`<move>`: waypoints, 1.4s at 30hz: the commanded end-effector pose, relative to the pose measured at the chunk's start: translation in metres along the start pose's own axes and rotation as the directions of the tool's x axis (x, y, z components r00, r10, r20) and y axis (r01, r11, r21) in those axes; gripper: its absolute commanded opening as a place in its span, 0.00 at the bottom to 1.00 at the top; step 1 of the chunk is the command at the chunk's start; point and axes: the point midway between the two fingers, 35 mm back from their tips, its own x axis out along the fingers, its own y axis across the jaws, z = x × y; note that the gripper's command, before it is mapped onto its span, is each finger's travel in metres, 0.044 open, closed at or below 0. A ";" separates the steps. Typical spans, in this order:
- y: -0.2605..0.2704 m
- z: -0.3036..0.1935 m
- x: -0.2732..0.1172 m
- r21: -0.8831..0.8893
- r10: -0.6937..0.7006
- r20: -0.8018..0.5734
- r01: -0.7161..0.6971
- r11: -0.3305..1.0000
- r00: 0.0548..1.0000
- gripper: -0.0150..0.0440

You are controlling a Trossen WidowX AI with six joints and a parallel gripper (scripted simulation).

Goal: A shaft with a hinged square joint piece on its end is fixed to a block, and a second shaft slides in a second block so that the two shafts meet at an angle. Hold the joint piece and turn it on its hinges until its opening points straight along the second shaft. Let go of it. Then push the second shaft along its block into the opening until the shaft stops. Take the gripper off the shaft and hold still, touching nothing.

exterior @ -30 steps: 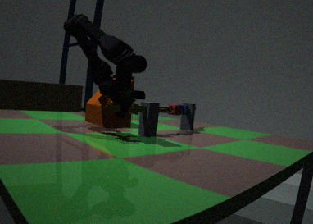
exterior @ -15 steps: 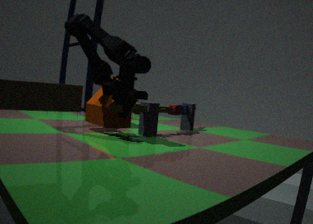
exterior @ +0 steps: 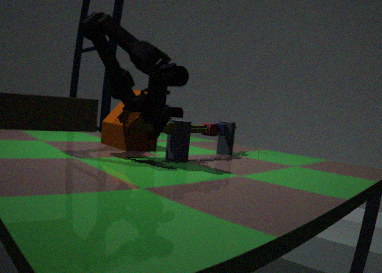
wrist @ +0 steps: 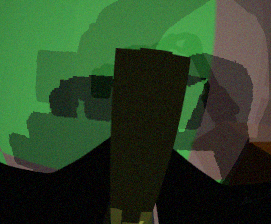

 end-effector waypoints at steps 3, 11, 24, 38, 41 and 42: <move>0.000 -0.014 0.000 -0.005 0.000 -0.018 0.000 1.000 1.000 0.25; 0.000 -0.017 0.000 -0.005 0.000 -0.018 0.000 1.000 1.000 0.25; 0.000 -0.012 0.000 -0.001 -0.001 -0.001 0.001 1.000 1.000 0.30; 0.000 -0.012 0.000 -0.001 -0.001 -0.001 0.001 1.000 1.000 0.68; 0.000 -0.012 0.000 -0.001 -0.001 -0.001 0.001 1.000 1.000 0.81; 0.000 -0.012 0.000 -0.001 -0.001 -0.001 0.001 1.000 1.000 0.86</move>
